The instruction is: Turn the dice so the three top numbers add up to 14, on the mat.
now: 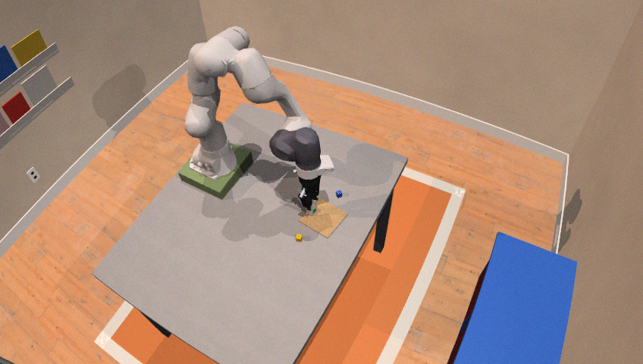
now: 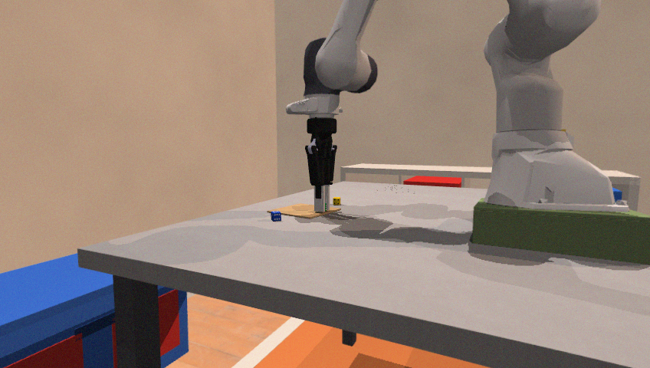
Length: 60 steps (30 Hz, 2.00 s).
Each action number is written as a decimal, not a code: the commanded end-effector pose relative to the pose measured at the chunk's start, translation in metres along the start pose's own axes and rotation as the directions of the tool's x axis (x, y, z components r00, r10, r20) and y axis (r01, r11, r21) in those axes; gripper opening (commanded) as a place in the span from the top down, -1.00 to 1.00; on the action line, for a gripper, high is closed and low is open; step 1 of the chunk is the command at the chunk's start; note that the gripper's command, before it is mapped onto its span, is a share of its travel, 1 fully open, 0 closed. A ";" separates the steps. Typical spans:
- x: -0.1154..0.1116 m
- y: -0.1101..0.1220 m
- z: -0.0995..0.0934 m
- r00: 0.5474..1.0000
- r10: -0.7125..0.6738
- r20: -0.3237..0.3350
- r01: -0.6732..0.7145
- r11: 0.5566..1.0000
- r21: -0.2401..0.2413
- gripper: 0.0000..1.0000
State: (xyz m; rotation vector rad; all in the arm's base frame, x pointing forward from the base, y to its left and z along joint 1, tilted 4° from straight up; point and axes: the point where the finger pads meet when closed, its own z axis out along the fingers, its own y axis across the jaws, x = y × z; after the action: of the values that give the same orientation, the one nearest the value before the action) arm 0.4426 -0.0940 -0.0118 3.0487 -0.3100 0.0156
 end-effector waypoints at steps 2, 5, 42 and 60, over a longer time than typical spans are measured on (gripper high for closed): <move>0.002 0.000 0.000 1.000 -0.002 -0.003 0.002 1.000 0.001 0.72; 0.002 0.000 0.000 1.000 -0.002 -0.003 0.002 1.000 0.001 0.67; 0.001 0.000 -0.061 1.000 -0.002 -0.003 0.002 1.000 0.001 0.57; 0.001 0.000 -0.090 1.000 -0.002 -0.003 0.002 1.000 0.001 -1.00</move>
State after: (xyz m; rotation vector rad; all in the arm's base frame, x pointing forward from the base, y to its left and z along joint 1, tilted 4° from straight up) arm 0.4452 -0.0878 0.0773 3.0546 -0.2826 0.0283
